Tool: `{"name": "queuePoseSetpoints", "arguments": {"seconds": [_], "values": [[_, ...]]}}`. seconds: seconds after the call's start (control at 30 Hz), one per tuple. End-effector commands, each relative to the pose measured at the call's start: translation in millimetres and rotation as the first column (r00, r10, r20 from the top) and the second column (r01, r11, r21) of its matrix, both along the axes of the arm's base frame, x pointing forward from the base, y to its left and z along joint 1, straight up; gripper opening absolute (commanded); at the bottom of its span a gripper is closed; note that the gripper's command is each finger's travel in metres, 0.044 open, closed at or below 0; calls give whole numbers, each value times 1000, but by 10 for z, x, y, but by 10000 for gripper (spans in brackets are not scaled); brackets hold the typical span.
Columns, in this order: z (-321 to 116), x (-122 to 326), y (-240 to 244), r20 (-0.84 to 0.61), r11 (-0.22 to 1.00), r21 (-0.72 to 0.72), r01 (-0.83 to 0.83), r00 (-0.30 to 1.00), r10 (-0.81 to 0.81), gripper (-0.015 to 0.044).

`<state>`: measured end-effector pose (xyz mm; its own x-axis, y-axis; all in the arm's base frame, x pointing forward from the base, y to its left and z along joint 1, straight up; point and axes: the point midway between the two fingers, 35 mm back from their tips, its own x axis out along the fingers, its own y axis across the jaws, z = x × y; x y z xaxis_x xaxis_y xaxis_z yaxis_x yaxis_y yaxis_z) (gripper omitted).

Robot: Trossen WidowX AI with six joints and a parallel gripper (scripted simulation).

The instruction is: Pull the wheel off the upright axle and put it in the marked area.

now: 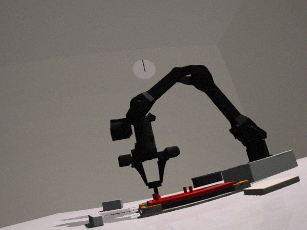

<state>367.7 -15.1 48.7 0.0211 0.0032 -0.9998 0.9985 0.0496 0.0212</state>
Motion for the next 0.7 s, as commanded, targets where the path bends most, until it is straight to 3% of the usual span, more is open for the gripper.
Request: {"name": "queuePoseSetpoints", "arguments": {"seconds": [0.0, 0.67], "values": [[29, 3, 1, 3, 1000, 2, 1, 1000, -1, 0], [95, -1, 0, 3, 1000, 3, 1, 1000, -1, 0]]}}
